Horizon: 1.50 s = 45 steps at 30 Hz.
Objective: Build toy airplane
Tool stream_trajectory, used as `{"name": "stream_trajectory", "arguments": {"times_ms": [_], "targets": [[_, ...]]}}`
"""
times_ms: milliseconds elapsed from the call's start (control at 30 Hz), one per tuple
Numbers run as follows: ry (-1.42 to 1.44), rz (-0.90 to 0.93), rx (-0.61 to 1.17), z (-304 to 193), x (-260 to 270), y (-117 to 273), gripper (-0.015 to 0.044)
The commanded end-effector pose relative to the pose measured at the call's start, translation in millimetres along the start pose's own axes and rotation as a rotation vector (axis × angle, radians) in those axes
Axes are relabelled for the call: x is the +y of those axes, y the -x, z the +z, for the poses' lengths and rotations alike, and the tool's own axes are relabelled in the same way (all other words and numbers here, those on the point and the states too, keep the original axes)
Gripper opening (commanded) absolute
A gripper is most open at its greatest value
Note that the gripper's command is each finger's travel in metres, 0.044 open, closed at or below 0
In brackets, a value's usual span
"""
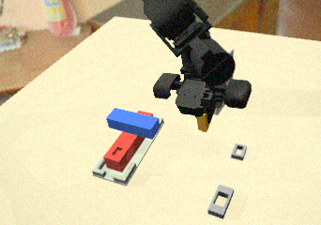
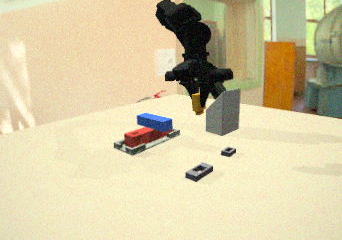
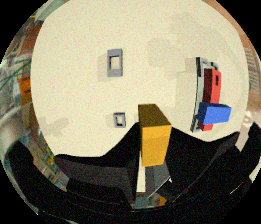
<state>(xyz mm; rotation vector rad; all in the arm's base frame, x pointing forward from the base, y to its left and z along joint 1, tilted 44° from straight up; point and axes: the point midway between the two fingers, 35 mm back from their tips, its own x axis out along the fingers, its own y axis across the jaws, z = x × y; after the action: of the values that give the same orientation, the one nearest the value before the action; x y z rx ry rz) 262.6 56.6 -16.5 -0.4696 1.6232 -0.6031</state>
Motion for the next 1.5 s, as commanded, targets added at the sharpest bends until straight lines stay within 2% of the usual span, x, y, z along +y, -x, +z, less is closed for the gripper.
{"name": "stream_trajectory", "arguments": {"times_ms": [0, 1467], "targets": [[0.001, 0.004, -0.009, 9, -11, 0, 0.0], [-0.013, -0.025, -0.024, 55, -128, -17, 0.0]]}}
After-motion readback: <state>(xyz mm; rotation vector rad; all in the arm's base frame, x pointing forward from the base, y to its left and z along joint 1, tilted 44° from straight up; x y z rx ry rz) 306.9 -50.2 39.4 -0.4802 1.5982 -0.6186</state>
